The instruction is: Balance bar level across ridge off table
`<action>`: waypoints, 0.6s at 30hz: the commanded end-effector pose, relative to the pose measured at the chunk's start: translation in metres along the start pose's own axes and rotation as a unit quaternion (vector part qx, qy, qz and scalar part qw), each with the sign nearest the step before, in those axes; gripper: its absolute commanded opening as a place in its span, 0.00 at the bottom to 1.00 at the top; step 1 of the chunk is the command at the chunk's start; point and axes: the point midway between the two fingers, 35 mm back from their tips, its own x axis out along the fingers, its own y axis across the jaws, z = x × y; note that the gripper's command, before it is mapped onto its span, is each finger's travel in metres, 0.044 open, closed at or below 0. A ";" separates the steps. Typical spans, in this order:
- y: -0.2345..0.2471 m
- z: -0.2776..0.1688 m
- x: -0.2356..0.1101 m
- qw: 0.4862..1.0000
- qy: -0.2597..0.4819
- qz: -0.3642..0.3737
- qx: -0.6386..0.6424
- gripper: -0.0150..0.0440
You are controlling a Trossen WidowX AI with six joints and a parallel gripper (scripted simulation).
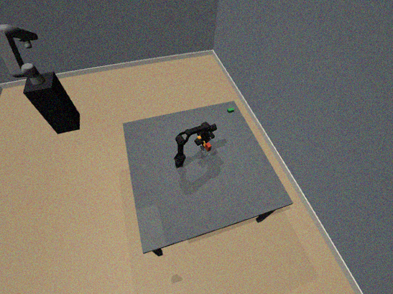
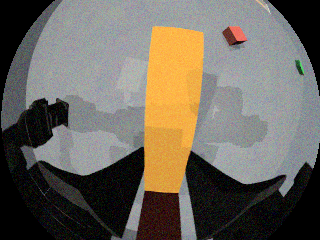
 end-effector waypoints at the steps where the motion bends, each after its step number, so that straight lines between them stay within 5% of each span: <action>1: -0.004 0.017 -0.003 1.000 0.001 -0.005 0.018 0.25; 18: -0.008 0.059 -0.001 0.998 -0.002 -0.005 0.057 0.25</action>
